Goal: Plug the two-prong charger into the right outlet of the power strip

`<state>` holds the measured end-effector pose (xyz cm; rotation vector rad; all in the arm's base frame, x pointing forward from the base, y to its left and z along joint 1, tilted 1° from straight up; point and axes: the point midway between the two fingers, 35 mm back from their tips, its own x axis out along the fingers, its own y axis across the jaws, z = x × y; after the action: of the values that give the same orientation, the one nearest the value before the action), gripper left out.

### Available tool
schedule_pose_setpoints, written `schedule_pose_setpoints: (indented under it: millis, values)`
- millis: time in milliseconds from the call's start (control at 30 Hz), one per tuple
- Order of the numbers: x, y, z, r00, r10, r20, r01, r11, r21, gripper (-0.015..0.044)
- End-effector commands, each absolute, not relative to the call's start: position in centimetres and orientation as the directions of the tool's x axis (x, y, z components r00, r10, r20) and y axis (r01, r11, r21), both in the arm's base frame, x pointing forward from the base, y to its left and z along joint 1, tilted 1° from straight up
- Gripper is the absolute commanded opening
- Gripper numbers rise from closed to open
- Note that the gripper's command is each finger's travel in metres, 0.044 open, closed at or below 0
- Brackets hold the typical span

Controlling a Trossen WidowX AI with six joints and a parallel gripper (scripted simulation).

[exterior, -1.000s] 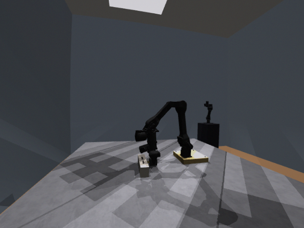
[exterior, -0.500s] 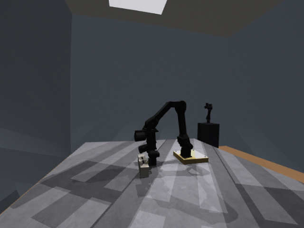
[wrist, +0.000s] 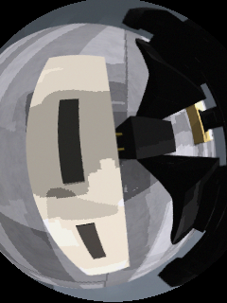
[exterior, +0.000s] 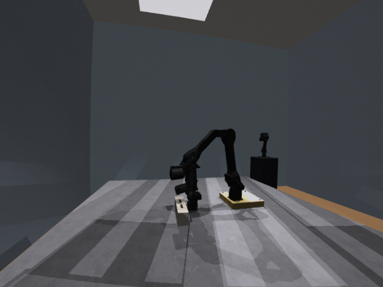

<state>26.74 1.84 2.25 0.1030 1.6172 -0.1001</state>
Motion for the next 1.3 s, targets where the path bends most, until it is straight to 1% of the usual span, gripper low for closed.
schedule_pose_setpoints:
  millis: [0, 1267]
  values:
    - [26.9, 1.7, 2.3, -0.050, 0.001, -0.999, 0.124, 0.992, -0.006, 0.0000]
    - [28.2, 1.6, 2.3, -0.049, 0.000, -0.999, 0.124, 0.992, -0.006, 0.0000]
